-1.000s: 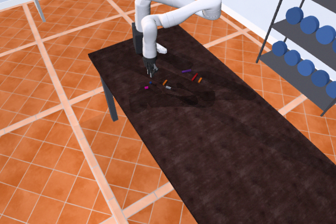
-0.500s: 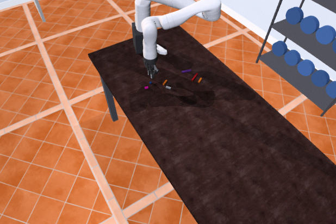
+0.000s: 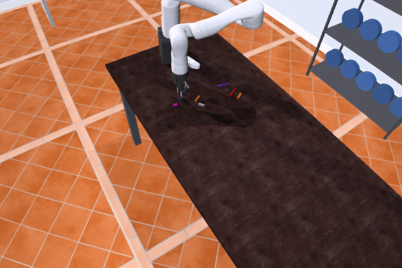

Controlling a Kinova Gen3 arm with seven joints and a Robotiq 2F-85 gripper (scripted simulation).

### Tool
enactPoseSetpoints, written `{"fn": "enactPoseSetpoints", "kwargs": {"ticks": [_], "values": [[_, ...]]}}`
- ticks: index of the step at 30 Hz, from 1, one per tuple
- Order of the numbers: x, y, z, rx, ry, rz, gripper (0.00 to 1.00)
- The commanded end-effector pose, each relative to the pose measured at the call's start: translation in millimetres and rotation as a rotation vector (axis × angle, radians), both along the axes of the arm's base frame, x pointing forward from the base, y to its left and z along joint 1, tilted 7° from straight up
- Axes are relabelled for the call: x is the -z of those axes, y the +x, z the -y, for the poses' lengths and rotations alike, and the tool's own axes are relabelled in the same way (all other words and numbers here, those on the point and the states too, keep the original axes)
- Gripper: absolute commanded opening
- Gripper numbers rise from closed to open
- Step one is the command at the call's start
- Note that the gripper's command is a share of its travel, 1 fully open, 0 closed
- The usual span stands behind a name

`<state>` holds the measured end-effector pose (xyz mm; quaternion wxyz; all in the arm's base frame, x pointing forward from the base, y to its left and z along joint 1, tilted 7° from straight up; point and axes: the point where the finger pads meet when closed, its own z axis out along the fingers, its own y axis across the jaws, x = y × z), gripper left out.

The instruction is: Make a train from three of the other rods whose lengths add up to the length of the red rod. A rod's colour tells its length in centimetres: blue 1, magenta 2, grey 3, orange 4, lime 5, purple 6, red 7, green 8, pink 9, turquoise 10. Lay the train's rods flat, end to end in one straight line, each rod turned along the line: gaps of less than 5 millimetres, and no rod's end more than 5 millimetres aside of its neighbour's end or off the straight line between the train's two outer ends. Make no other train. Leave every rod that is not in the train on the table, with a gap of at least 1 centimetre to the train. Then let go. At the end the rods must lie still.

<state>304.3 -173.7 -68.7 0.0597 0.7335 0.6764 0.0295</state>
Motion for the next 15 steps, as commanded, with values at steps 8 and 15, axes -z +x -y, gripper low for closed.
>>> {"fn": "enactPoseSetpoints", "kwargs": {"ticks": [8,15], "values": [[15.6,1.0,4.0,-0.008,-0.006,-0.003,0.24],[19.7,1.3,4.3,-0.008,-0.006,-0.003,0.24]]}}
